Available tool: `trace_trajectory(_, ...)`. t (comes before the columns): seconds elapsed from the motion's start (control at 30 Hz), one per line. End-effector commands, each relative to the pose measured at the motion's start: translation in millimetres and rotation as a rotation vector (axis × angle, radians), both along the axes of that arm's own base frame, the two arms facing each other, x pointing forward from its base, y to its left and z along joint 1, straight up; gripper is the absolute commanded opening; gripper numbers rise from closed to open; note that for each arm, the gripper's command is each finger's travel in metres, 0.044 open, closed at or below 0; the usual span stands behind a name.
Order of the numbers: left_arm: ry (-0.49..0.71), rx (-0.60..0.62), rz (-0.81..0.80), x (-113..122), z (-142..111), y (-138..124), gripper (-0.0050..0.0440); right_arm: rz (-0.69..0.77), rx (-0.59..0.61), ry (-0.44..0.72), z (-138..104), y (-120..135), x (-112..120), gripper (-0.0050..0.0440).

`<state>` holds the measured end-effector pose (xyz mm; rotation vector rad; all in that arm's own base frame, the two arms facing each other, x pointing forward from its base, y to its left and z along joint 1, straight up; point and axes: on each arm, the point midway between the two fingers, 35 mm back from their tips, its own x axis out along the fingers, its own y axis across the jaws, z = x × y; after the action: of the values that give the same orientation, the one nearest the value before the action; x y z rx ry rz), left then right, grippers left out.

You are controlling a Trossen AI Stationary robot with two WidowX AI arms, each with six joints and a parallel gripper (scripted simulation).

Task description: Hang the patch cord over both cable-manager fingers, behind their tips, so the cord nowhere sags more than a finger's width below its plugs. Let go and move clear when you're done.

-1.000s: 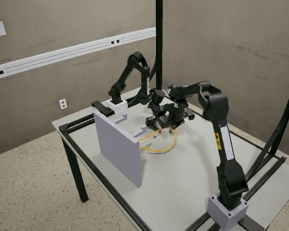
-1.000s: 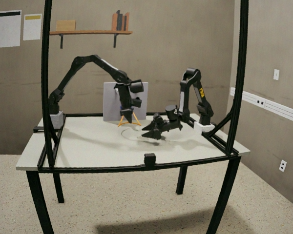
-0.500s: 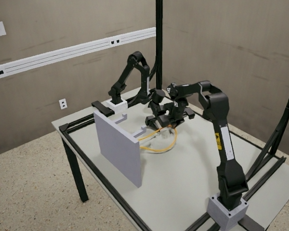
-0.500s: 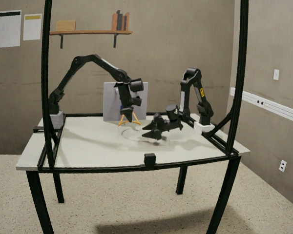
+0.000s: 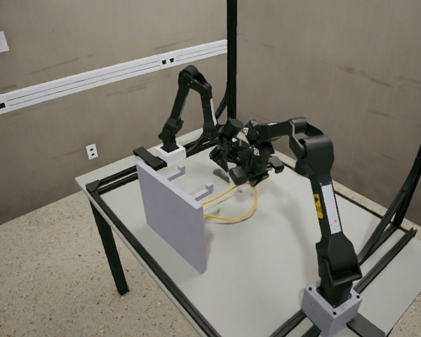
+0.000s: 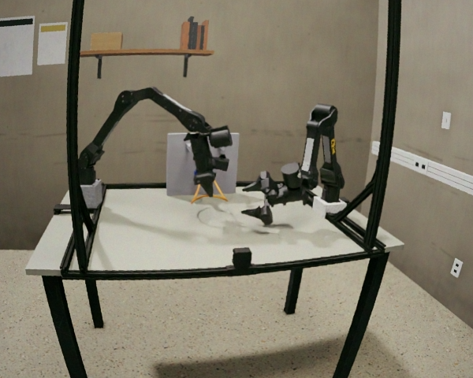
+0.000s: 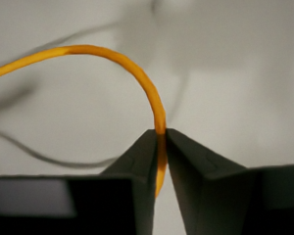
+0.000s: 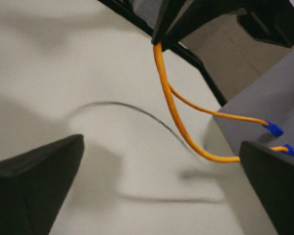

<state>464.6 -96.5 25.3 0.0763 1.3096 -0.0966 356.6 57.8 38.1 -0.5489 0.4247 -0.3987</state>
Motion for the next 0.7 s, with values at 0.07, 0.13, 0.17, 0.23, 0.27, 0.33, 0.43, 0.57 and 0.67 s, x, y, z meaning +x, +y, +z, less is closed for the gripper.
trace_trajectory(0.07, -0.038, -0.010, 0.000, 5, 16, -1, 0.0020, -0.010, -0.073, 0.013, 16, 2, -5, 0.0440)
trace_trajectory(0.13, -0.038, -0.010, 0.000, 5, 16, -1, 0.0020, -0.010, -0.071, 0.011, 17, 3, -5, 0.0440)
trace_trajectory(0.17, -0.038, -0.010, 0.000, 5, 16, -1, 0.0020, -0.010, -0.071, 0.009, 17, 3, -4, 0.0440)
trace_trajectory(0.23, -0.038, -0.010, 0.000, 5, 16, -1, 0.0020, -0.011, -0.071, 0.015, 15, 2, -1, 0.0440)
trace_trajectory(0.27, -0.038, -0.010, 0.000, 5, 16, -1, 0.0020, -0.010, -0.074, 0.024, 11, 1, 0, 0.0440)
trace_trajectory(0.33, -0.038, -0.010, 0.000, 5, 16, -1, 0.0020, -0.009, -0.073, 0.024, 9, 0, 4, 0.0440)
trace_trajectory(0.43, -0.038, -0.010, 0.000, 5, 16, -1, 0.0020, -0.008, -0.071, 0.025, 7, -5, 15, 0.0440)
trace_trajectory(0.57, -0.038, -0.010, 0.000, 5, 16, -1, 0.0020, -0.006, -0.070, 0.023, 3, -17, 35, 0.0440)
trace_trajectory(0.67, -0.038, -0.010, 0.000, 5, 16, -1, 0.0020, -0.006, -0.071, 0.022, 2, -20, 40, 0.0440)
